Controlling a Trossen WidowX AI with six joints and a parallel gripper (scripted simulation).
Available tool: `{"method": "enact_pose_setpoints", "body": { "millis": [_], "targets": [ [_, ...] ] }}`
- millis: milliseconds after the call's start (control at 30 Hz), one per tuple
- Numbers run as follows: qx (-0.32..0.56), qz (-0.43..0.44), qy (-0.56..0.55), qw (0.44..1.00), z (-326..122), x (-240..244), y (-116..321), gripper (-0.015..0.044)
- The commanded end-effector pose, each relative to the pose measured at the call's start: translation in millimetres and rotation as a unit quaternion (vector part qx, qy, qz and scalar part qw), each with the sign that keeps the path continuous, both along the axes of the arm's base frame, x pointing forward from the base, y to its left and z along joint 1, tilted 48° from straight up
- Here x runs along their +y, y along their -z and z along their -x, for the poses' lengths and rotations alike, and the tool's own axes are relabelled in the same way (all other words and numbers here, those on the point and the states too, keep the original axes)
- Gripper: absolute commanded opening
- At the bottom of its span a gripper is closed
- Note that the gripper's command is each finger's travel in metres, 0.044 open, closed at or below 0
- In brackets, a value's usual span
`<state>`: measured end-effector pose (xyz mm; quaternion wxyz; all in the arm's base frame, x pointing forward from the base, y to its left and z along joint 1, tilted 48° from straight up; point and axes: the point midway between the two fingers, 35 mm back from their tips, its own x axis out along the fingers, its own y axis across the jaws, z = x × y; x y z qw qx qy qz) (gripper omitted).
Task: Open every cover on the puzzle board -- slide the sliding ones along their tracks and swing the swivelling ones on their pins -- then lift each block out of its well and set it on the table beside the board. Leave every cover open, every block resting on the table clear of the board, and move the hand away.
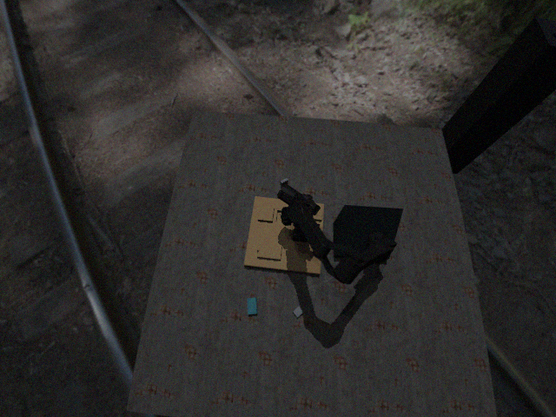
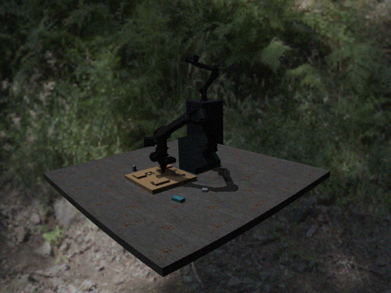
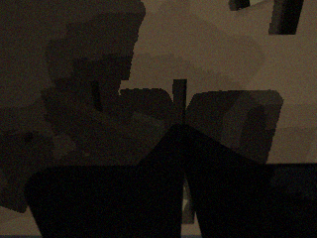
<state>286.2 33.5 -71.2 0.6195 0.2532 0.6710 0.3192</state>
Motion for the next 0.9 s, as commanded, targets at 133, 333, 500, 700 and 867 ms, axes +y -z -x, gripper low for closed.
{"method": "enact_pose_setpoints", "body": {
  "millis": [133,333,500,700,867],
  "targets": [
    [-0.003,0.002,-0.003,1.0,10.2,-0.2,-2.6,0.0],
    [-0.003,0.002,-0.003,1.0,17.5,-0.1,-3.8,0.0],
    [-0.002,0.002,-0.003,1.0,21.7,0.2,-4.6,0.0],
    [-0.002,0.002,-0.003,1.0,27.3,1.3,-6.8,0.0],
    [-0.002,0.002,-0.003,1.0,33.3,2.5,-9.0,0.0]
  ]
}}
